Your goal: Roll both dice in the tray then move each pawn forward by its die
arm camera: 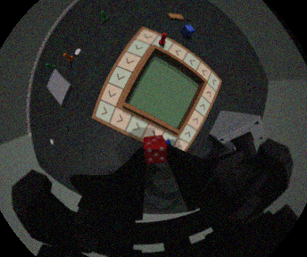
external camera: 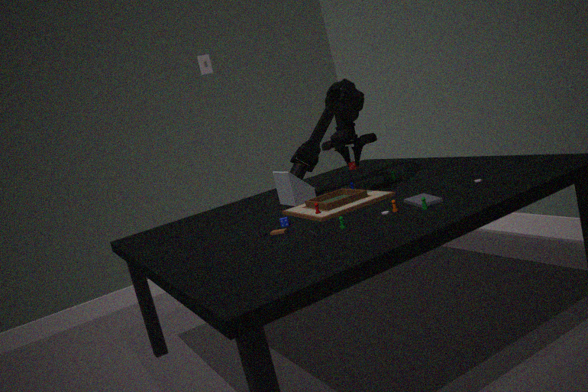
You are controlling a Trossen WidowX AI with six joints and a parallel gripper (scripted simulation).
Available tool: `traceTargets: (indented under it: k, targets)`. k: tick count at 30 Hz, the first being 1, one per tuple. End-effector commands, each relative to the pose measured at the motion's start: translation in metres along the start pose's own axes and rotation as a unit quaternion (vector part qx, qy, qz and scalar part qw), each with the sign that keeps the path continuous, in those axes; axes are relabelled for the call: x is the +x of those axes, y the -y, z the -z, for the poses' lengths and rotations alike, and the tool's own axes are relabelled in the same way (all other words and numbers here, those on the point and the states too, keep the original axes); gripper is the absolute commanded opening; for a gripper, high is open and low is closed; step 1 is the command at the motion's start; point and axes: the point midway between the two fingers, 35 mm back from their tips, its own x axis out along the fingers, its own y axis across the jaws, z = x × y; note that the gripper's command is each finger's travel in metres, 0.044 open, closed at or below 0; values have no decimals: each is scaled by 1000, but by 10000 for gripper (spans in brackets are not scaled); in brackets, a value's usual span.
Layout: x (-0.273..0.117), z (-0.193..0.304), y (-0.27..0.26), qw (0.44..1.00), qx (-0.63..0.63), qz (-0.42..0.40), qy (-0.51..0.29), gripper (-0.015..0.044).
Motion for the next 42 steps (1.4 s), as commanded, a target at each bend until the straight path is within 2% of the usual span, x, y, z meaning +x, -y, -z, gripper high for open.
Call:
traceTargets:
  k: [1,13,20,31,42]
  targets:
    - [6,-26,11,997,71,3,-2,0]
    - [21,-87,48,967,255,0,-12,0]
    - [23,-90,51,964,265,7,-5,0]
    - [34,-86,60,949,260,102,146,0]
    - [38,-87,63,907,248,123,317,0]
